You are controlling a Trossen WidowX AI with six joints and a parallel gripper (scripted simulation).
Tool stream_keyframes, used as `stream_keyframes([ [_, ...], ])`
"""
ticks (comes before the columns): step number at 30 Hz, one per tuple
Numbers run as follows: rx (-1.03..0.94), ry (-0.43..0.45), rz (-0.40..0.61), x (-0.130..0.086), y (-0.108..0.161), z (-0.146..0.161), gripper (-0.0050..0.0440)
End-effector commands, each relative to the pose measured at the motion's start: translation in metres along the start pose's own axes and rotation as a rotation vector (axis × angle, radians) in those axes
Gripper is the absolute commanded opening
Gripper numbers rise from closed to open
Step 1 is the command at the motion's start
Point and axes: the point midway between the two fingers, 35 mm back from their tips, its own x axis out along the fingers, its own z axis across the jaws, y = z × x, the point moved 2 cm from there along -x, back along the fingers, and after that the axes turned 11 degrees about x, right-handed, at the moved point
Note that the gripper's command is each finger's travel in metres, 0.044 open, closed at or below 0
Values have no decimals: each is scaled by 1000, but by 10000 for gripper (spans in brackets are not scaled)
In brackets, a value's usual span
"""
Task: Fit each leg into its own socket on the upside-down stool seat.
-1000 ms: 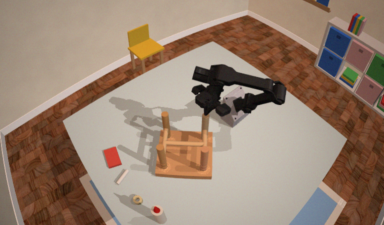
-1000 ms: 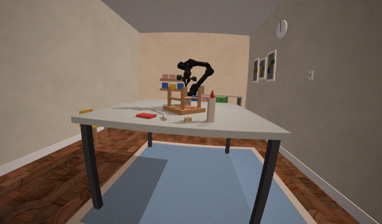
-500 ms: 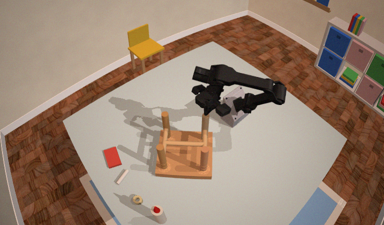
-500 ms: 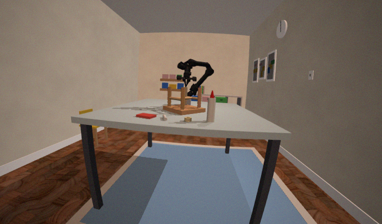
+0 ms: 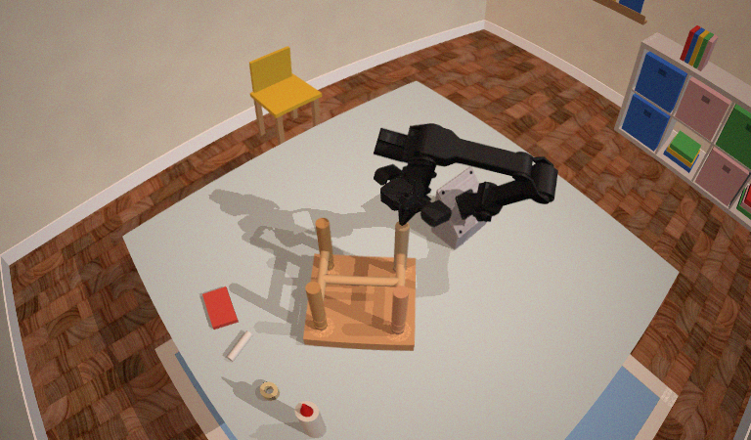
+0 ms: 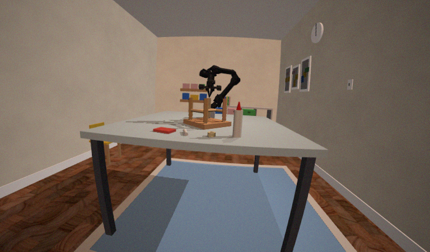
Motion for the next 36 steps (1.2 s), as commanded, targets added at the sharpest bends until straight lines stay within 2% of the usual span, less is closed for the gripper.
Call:
stream_keyframes([
  [1,-2,4,-4,-6,-2,-1,0],
  [12,0,12,-22,-23,-4,0,0],
  [17,2,13,-24,-19,-9,-1,0],
  [27,-27,50,-105,2,-115,6,0],
  [31,-25,32,-148,12,-155,16,0],
  [33,-25,32,-148,12,-155,16,0],
  [36,-17,-3,-189,24,-193,29,0],
])
